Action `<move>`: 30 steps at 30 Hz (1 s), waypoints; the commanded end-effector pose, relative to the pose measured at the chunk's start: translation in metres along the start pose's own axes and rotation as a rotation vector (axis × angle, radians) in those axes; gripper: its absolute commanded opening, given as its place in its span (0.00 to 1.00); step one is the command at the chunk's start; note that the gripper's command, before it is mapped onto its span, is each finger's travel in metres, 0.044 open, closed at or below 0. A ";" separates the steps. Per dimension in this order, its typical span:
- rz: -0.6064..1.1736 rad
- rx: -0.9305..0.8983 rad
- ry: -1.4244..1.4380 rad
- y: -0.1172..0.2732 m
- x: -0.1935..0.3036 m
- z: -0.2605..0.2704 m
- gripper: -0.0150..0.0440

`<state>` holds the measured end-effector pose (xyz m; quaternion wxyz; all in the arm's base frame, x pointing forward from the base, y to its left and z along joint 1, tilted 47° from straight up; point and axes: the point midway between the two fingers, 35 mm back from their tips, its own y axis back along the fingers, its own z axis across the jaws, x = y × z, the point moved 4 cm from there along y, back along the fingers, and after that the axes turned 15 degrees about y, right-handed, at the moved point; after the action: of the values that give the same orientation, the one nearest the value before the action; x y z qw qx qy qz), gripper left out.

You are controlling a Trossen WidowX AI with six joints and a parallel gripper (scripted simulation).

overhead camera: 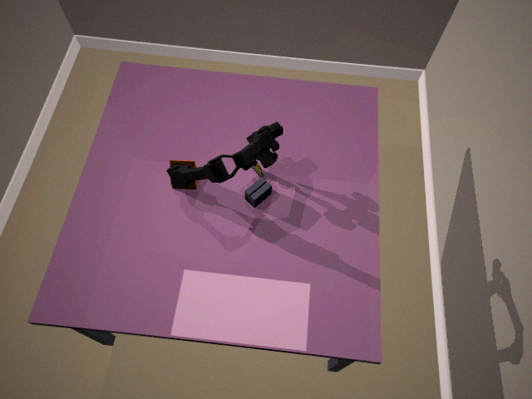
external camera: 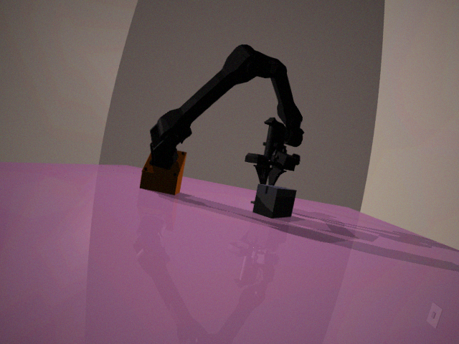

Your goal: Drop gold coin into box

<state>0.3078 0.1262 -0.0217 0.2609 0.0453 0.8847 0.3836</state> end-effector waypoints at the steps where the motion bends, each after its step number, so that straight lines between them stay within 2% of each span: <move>1: -0.001 0.010 0.012 -0.009 0.002 -0.001 0.53; 25: -0.003 0.013 0.011 -0.045 0.003 -0.004 0.53; 30: -0.003 0.013 0.011 -0.045 0.003 -0.004 0.30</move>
<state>0.3102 0.0940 -0.0513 0.2601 0.0457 0.8863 0.3804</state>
